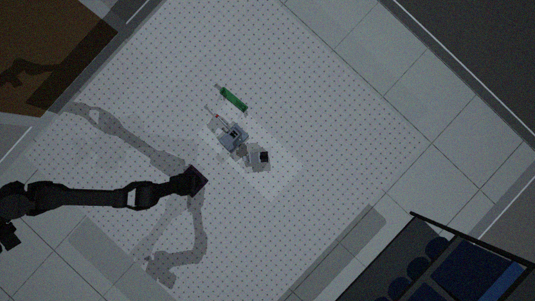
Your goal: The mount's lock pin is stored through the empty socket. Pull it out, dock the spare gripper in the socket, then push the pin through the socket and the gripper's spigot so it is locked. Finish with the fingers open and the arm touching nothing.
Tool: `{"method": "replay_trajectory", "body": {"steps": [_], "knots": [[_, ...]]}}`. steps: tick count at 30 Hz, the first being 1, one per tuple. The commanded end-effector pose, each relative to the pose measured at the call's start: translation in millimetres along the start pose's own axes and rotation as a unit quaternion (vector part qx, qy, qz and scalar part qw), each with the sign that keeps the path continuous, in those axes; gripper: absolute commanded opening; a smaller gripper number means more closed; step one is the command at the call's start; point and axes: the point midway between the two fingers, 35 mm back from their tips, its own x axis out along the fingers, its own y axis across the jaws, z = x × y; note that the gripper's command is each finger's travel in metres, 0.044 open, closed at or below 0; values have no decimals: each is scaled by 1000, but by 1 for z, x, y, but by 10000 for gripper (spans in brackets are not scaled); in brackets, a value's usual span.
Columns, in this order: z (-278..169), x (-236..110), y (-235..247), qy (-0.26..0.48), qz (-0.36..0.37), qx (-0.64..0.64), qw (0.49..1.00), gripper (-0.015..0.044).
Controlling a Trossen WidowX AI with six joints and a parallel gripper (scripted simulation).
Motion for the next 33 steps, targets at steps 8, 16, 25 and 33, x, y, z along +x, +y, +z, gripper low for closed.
{"method": "replay_trajectory", "body": {"steps": [8, 16, 25, 33], "knots": [[-48, -63, 63, 94, 138, 81, 983, 300], [-93, -172, 120, 233, 287, 172, 913, 300], [-111, -322, 147, 401, 416, 256, 775, 300], [-95, -462, 135, 549, 483, 318, 603, 300]]}}
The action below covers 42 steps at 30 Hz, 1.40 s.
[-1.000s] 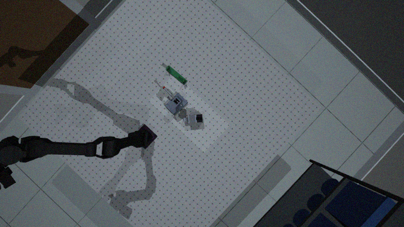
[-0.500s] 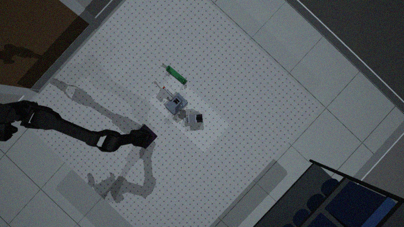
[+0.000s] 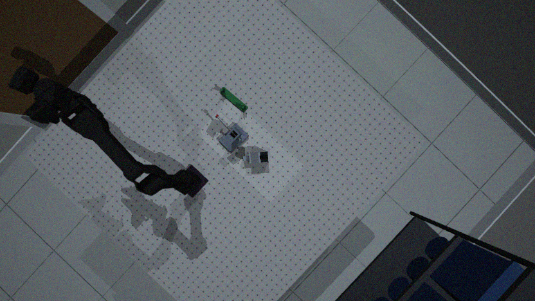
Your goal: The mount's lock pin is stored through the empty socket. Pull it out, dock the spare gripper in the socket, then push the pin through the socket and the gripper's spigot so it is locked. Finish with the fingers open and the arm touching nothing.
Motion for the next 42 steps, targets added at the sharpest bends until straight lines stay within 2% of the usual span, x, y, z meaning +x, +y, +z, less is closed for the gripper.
{"method": "replay_trajectory", "body": {"steps": [1, 9, 18, 26, 34, 36, 42], "knots": [[-57, -26, 26, 87, 47, 65, 993, 300], [-154, -101, 93, 257, 136, 204, 935, 300], [-210, -216, 169, 420, 215, 358, 806, 300], [-210, -324, 230, 526, 268, 483, 647, 300], [-169, -417, 273, 586, 308, 587, 466, 300], [-164, -424, 276, 589, 311, 595, 450, 300], [-165, -424, 281, 589, 311, 595, 450, 300]]}}
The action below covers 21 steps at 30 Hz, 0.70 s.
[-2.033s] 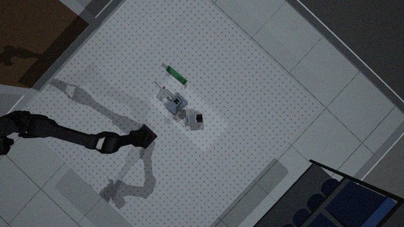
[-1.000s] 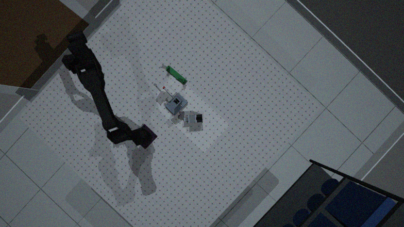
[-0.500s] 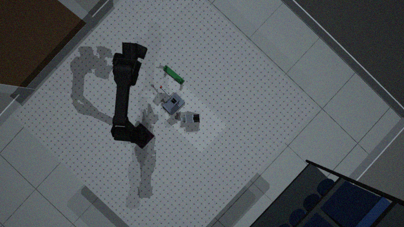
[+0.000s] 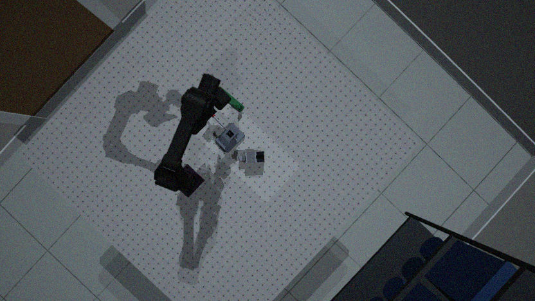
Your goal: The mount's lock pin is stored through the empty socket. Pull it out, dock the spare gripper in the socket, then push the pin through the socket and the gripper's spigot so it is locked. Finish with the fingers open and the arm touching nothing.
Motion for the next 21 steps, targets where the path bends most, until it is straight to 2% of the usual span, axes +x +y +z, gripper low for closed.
{"method": "replay_trajectory", "body": {"steps": [1, 9, 21], "knots": [[-4, 8, 2, 6, 3, 6, 1000, 300], [-10, 67, 7, 6, 3, 6, 1000, 300], [-10, 82, 5, 6, 3, 6, 1000, 300]]}}
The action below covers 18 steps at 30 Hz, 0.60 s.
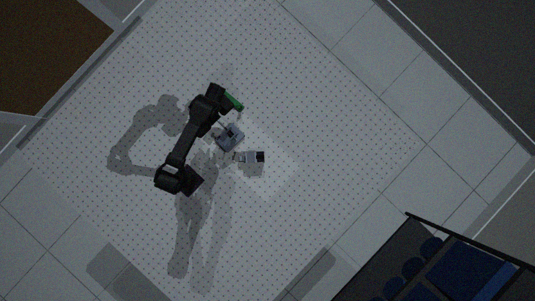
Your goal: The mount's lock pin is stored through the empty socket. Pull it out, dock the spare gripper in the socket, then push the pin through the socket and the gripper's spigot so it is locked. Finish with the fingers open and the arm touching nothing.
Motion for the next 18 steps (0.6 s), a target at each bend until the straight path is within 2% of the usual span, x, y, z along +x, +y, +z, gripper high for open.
{"method": "replay_trajectory", "body": {"steps": [1, 18], "knots": [[-1, 6, 0, 1, -2, -2, 1000, 300], [0, 34, -1, 1, -2, -2, 1000, 300]]}}
